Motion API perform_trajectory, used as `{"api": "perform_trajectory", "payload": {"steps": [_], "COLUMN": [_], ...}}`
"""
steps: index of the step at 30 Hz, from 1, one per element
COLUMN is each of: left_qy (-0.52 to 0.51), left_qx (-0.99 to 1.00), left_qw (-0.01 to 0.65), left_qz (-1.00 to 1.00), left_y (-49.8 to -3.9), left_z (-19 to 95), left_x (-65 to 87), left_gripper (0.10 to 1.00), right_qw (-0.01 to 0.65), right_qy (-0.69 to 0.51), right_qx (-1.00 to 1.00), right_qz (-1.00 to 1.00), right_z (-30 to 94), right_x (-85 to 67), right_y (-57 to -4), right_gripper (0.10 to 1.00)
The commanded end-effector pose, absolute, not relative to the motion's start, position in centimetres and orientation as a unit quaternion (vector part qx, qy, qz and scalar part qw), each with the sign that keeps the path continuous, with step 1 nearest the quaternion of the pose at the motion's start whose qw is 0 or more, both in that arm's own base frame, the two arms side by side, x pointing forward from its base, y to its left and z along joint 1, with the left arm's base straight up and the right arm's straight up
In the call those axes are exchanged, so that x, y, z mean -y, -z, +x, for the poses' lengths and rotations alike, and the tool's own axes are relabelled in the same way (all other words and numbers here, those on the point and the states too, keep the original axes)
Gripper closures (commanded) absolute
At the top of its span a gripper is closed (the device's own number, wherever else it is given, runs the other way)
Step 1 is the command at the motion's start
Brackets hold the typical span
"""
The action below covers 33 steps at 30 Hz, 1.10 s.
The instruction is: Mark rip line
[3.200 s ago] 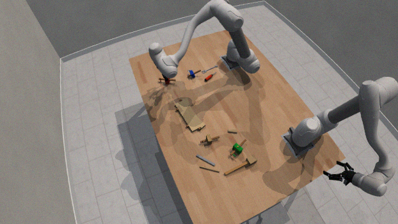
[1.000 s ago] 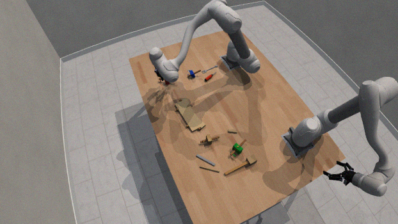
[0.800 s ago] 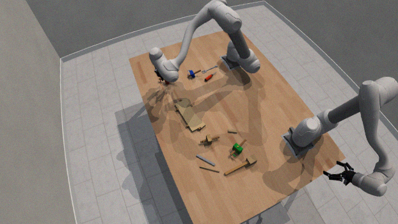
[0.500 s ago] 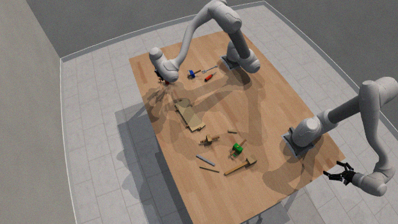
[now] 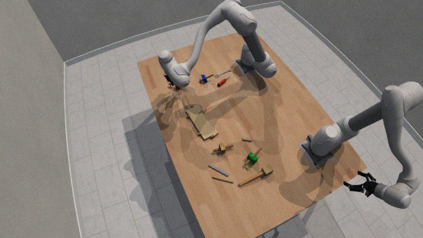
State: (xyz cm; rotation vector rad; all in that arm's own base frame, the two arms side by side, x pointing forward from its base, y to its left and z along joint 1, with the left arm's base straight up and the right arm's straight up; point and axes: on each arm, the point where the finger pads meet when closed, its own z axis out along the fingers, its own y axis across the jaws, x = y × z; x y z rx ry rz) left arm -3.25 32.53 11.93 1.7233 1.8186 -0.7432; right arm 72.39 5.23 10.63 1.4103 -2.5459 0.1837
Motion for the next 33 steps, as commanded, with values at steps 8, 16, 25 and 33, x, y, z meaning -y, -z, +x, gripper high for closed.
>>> {"api": "perform_trajectory", "payload": {"steps": [8,16,25,33], "left_qy": [0.277,0.277,0.277,0.277], "left_qx": [-0.671,-0.671,-0.671,-0.671], "left_qw": [0.264,0.264,0.264,0.264], "left_qz": [0.635,0.635,0.635,0.635], "left_y": [-12.1,-12.1,-12.1,-12.1], "left_z": [-3.5,-3.5,-3.5,-3.5], "left_x": [-32.1,-32.1,-32.1,-32.1], "left_gripper": [0.098,0.098,0.098,0.098], "right_qw": [0.115,0.115,0.115,0.115], "right_qy": [-0.065,-0.065,-0.065,-0.065], "right_qx": [0.868,0.868,0.868,0.868], "right_qz": [0.479,0.479,0.478,0.479], "right_z": [72.2,72.1,71.9,71.7], "right_x": [-4.7,-4.6,-4.2,-3.9], "right_y": [-10.0,-9.4,-7.9,-6.7], "right_gripper": [0.726,0.726,0.726,0.726]}}
